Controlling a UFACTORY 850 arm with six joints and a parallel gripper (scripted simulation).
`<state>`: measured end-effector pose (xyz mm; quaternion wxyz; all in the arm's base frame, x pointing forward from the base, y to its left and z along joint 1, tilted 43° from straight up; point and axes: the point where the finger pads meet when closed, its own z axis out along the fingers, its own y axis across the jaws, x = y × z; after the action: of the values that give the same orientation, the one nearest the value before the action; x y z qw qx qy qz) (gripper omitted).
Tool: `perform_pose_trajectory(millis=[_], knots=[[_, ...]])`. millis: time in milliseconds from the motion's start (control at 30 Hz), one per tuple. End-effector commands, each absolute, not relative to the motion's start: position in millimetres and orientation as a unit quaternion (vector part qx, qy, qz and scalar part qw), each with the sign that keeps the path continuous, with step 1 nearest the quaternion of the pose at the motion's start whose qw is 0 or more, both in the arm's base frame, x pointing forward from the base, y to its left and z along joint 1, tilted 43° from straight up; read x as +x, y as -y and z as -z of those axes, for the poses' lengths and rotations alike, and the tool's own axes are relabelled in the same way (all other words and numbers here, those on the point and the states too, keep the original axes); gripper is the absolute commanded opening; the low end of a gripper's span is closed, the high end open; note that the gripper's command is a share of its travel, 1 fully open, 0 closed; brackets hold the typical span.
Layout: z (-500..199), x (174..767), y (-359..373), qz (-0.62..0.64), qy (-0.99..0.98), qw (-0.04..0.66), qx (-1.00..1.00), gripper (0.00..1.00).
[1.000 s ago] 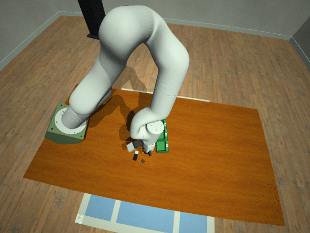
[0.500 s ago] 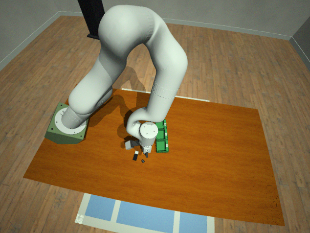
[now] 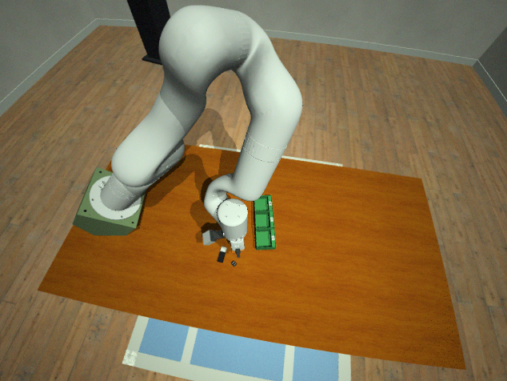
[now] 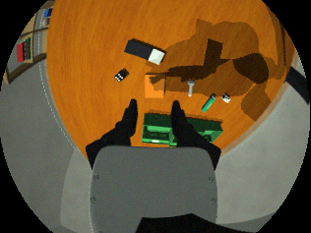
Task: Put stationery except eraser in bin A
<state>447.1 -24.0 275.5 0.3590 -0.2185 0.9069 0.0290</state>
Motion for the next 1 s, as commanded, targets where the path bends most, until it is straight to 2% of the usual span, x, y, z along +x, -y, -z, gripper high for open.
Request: perform_pose_trajectory(millis=[0,967], knots=[[-275.5,447.1,23.5,-0.026,-0.904,0.367,-0.218,0.56],[-266.7,455.0,21.2,-0.026,-0.904,0.367,-0.218,0.56]])
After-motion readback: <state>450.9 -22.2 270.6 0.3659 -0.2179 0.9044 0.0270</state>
